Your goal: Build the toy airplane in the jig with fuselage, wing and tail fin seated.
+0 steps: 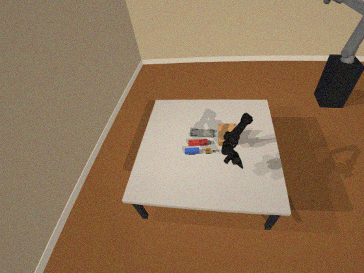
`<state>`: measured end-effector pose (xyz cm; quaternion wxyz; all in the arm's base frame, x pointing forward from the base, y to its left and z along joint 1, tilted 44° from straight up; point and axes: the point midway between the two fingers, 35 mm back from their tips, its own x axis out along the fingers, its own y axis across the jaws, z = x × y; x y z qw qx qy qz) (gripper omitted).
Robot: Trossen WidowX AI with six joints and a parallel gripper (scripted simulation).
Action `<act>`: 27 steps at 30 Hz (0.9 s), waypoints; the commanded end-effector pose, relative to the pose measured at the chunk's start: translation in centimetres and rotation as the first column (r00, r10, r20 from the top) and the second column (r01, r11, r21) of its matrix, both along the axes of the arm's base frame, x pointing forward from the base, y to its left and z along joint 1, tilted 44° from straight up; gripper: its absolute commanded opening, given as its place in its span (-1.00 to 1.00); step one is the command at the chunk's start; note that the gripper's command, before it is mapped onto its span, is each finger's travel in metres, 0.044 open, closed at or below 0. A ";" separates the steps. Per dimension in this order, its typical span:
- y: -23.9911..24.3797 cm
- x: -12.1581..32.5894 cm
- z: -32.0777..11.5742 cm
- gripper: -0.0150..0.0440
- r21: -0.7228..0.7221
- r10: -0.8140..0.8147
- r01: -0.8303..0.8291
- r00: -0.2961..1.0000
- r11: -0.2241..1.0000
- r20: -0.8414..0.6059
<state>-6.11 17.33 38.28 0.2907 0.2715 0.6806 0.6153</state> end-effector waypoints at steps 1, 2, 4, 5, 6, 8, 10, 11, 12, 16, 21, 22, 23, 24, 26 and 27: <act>0.0 0.0 0.0 0.95 0.000 0.000 0.000 1.000 1.000 0.000; 0.1 0.1 0.0 1.00 0.000 -0.004 0.004 1.000 1.000 0.001; 0.8 1.0 -0.3 1.00 -0.002 -0.039 0.039 0.999 0.999 0.013; 1.4 1.8 -0.5 1.00 -0.005 -0.069 0.069 0.997 0.998 0.024; 2.1 2.8 -0.9 1.00 -0.008 -0.106 0.107 0.994 0.994 0.038; 3.7 5.6 -1.8 1.00 -0.017 -0.199 0.201 0.977 0.979 0.077; 4.9 8.8 -3.0 1.00 -0.030 -0.289 0.294 0.950 0.955 0.123; 5.4 10.3 -3.6 1.00 -0.037 -0.329 0.337 0.933 0.941 0.146; 5.5 11.4 -4.4 1.00 -0.029 -0.361 0.373 0.912 0.927 0.192; 6.0 17.7 -7.8 1.00 -0.069 -0.461 0.503 0.833 0.862 0.305; 4.5 24.3 -12.0 1.00 -0.133 -0.511 0.606 0.753 0.784 0.415; 4.0 25.5 -12.8 1.00 -0.147 -0.514 0.621 0.739 0.770 0.435; 3.4 26.6 -13.7 1.00 -0.161 -0.515 0.635 0.727 0.755 0.454; 2.7 27.7 -14.7 1.00 -0.176 -0.514 0.648 0.716 0.741 0.472; 1.2 29.8 -16.6 1.00 -0.207 -0.507 0.668 0.699 0.715 0.504; 0.4 30.7 -17.5 1.00 -0.223 -0.502 0.676 0.692 0.703 0.519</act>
